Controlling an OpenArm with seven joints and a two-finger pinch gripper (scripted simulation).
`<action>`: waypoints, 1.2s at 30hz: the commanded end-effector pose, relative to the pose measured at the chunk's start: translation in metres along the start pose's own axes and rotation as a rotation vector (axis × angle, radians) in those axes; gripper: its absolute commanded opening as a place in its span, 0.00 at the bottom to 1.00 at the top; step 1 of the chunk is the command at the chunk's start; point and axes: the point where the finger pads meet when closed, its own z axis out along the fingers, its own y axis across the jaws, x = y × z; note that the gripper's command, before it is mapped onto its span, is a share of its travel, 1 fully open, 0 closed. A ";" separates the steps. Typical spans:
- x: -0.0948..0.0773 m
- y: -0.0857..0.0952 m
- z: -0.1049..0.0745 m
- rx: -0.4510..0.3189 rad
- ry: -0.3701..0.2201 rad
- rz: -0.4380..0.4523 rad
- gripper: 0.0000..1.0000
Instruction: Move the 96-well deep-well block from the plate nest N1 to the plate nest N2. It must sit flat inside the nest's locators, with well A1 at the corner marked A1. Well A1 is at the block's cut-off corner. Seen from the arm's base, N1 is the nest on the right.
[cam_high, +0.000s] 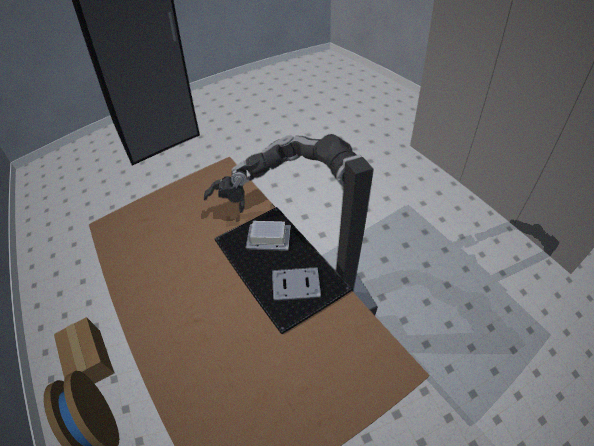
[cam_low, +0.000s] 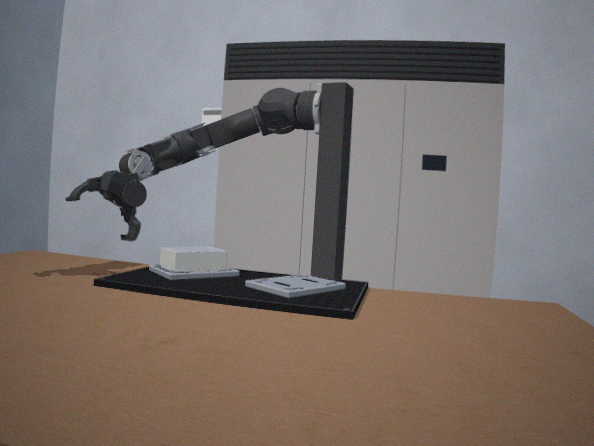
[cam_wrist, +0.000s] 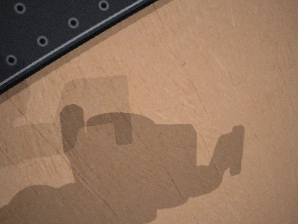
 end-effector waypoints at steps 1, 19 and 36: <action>0.000 0.001 -0.001 -0.004 0.000 0.001 1.00; 0.000 0.001 -0.001 -0.004 0.000 0.001 1.00; 0.001 0.012 -0.017 -0.004 0.000 0.001 0.77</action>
